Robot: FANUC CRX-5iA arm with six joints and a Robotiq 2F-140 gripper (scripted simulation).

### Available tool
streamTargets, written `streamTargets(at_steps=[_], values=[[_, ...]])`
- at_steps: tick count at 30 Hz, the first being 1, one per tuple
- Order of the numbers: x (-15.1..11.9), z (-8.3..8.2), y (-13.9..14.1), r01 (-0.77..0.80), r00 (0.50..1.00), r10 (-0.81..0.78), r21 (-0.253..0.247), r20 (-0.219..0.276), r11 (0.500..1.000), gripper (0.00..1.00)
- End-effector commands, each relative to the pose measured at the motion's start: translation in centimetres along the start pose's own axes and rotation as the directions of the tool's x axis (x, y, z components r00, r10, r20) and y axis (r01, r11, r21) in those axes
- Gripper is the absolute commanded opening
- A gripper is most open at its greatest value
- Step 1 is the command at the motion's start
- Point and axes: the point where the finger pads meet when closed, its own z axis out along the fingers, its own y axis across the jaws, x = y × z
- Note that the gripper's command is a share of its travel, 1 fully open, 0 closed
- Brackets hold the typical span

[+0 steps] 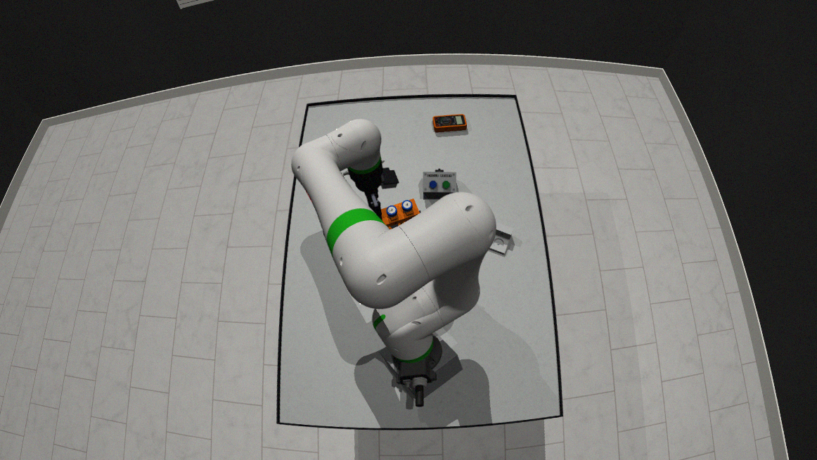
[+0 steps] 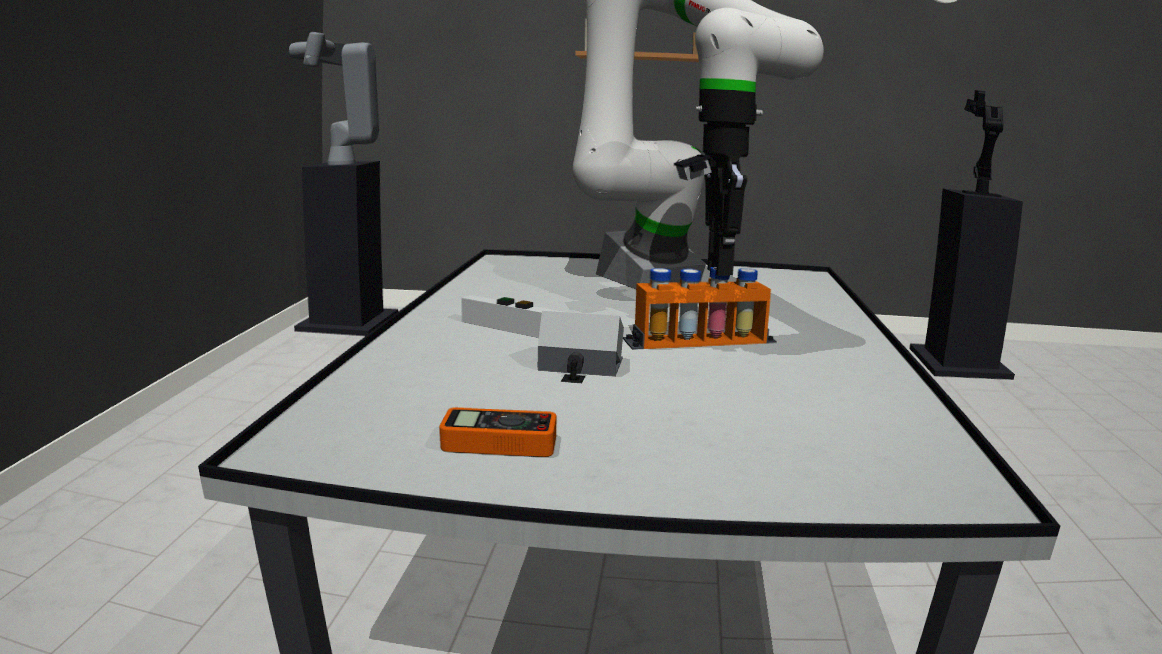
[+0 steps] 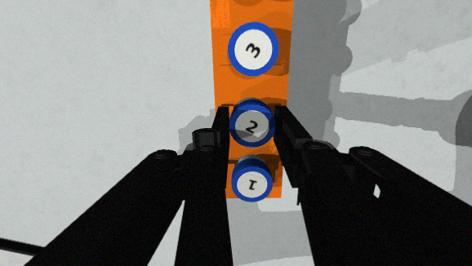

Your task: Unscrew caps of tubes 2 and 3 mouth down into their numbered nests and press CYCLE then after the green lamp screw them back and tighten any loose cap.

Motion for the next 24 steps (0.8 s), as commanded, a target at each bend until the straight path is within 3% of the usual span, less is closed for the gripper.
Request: streamTargets(at_steps=[1,14,17,19,24], values=[[0.0,-0.4,-0.1,0.0,1.0,0.0,0.002,0.0,1.0,0.3],[0.0,-3.6,-0.1,0.0,1.0,0.0,0.002,0.0,1.0,0.3],[2.3,-3.6,0.9,0.248,0.969,-0.248,0.002,-0.001,0.969,0.3],[2.3,-3.6,0.9,0.248,0.969,-0.248,0.002,-0.001,0.969,0.3],[4.9,-3.6,1.9,0.487,0.873,-0.487,0.001,-0.004,0.873,0.3]])
